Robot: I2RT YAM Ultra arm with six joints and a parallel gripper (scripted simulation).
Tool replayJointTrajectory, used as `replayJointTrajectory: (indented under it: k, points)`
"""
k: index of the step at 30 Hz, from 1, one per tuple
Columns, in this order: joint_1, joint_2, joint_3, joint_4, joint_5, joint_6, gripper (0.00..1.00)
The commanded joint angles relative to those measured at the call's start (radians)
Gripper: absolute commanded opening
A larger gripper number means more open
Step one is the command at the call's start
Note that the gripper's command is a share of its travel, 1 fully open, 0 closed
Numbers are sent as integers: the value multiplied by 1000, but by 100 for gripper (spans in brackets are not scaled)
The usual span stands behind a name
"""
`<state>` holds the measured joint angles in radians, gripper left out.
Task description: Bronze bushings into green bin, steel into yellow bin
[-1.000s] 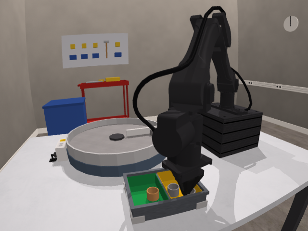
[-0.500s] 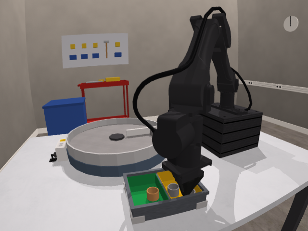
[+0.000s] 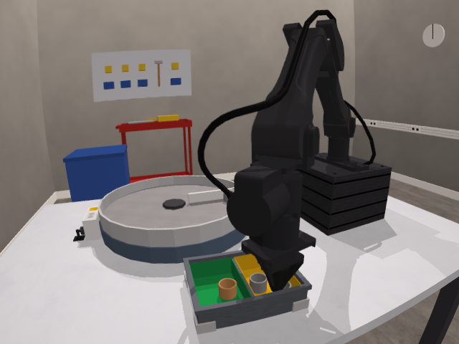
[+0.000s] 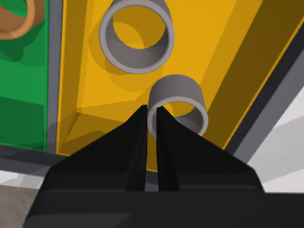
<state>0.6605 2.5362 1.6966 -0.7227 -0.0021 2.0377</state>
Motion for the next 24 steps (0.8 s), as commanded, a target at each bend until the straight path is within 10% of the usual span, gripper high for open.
replayJointTrajectory:
  k: [1, 21, 24]
  points:
    - [-2, -2, 20, -8, 14, 1, 0]
    - [-2, -2, 20, -8, 14, 1, 0]
    - [-2, -2, 20, -8, 14, 1, 13]
